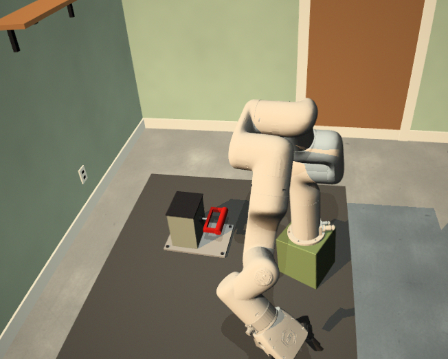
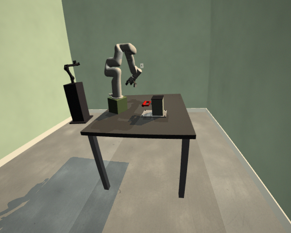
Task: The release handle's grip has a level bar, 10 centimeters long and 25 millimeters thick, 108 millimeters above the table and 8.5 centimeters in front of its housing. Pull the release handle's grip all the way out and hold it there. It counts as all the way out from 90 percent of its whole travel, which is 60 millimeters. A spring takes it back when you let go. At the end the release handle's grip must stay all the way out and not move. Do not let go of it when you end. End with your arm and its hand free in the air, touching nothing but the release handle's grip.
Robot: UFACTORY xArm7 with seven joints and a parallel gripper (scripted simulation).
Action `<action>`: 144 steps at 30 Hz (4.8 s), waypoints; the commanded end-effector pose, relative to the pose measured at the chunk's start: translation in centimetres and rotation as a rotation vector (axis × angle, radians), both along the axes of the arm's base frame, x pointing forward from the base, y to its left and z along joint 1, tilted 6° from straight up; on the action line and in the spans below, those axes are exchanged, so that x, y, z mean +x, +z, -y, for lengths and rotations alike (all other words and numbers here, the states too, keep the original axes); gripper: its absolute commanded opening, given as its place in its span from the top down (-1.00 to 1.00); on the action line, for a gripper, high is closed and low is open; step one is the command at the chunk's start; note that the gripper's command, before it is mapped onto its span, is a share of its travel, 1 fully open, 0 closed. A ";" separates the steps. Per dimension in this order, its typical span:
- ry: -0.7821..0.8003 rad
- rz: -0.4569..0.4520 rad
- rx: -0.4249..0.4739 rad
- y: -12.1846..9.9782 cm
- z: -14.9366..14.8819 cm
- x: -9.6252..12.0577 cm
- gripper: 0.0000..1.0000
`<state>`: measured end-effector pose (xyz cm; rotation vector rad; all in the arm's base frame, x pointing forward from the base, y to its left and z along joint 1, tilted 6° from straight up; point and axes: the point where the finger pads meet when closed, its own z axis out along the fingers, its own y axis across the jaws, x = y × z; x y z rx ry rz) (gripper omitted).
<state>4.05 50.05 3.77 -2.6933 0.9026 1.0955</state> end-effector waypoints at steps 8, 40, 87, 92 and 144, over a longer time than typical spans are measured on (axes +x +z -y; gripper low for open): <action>0.000 0.001 0.004 0.2 -0.1 0.0 -1.00; -0.267 0.136 -0.166 0.9 15.5 6.5 -1.00; -0.718 0.360 -0.450 2.1 42.0 17.4 -1.00; -0.786 0.394 -0.493 2.3 46.0 19.0 -1.00; -1.049 0.525 -0.662 3.0 61.5 25.2 1.00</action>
